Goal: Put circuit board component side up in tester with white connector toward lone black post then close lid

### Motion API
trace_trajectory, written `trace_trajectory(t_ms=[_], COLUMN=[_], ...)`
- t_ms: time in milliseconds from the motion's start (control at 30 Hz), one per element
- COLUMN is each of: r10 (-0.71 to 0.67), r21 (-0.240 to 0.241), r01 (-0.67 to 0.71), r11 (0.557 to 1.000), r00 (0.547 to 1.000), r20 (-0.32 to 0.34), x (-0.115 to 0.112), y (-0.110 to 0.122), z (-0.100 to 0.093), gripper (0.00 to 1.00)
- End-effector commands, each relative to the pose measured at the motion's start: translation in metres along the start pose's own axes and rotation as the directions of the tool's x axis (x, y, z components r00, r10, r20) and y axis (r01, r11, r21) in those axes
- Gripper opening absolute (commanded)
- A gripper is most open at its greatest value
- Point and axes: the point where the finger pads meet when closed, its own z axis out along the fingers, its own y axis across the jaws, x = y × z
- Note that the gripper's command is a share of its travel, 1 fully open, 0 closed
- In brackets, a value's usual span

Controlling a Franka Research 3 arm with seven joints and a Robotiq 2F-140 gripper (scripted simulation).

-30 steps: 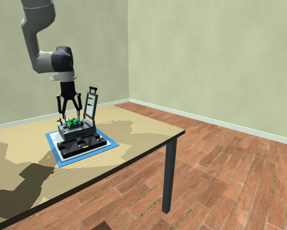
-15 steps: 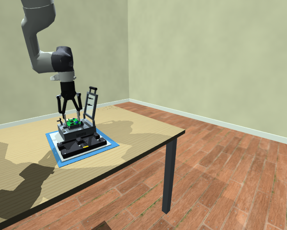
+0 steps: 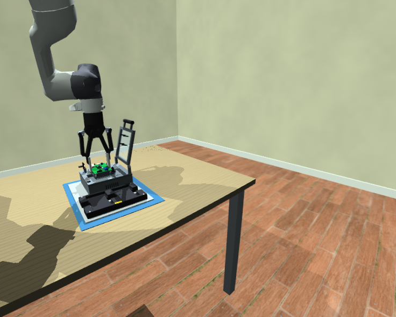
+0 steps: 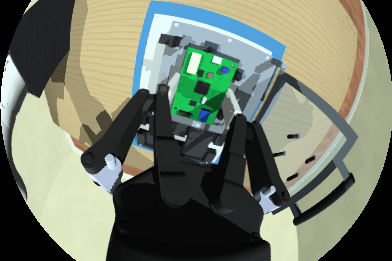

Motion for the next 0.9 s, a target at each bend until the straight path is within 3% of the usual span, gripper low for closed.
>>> trace_trajectory(t_ms=[0,867], r10=[-0.003,-0.003], r21=[-0.001,-0.001], r01=[0.003,0.003], r11=[1.000,1.000], r00=[1.000,1.000], r20=[-0.002,-0.002], x=[0.0002,0.0002], y=[0.0001,0.0001], z=[0.0004,0.0033], gripper=[0.46,0.46])
